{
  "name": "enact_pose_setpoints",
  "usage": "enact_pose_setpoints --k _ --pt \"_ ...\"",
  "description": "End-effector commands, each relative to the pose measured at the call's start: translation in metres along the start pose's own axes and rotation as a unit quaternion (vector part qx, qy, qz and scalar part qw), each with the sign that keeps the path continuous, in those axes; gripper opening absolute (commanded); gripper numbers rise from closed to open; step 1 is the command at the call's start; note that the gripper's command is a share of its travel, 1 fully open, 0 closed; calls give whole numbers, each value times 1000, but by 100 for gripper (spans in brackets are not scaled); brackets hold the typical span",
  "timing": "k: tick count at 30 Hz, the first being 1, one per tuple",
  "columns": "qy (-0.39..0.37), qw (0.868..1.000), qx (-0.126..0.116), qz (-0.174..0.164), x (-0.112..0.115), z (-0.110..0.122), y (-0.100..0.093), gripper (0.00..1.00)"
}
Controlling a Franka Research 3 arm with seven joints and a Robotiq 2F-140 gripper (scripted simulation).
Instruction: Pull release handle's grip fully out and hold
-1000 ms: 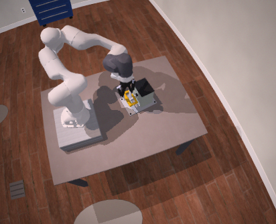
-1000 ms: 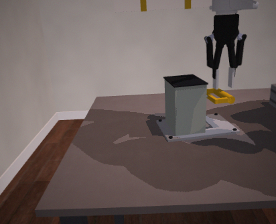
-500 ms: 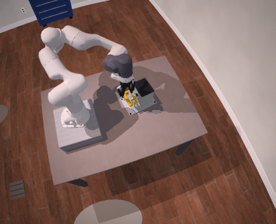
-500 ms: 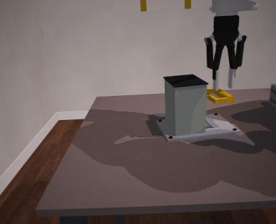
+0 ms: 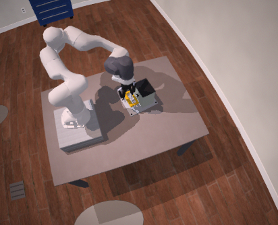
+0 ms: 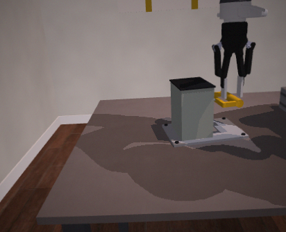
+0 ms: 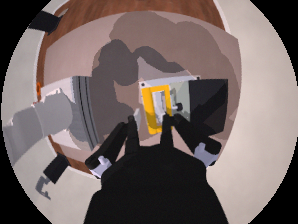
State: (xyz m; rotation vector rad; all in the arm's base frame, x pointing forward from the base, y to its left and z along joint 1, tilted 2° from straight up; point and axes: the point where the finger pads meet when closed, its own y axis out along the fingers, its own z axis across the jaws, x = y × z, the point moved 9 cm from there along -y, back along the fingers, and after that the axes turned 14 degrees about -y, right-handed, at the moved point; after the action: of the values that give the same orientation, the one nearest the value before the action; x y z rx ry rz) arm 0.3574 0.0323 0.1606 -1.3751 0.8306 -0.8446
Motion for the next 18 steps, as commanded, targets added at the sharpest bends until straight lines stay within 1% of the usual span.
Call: enact_pose_setpoints --k 1,18 --pt "-3 1000 3 -2 2 1 6 31" --pt "-3 1000 3 -2 2 1 28 31"
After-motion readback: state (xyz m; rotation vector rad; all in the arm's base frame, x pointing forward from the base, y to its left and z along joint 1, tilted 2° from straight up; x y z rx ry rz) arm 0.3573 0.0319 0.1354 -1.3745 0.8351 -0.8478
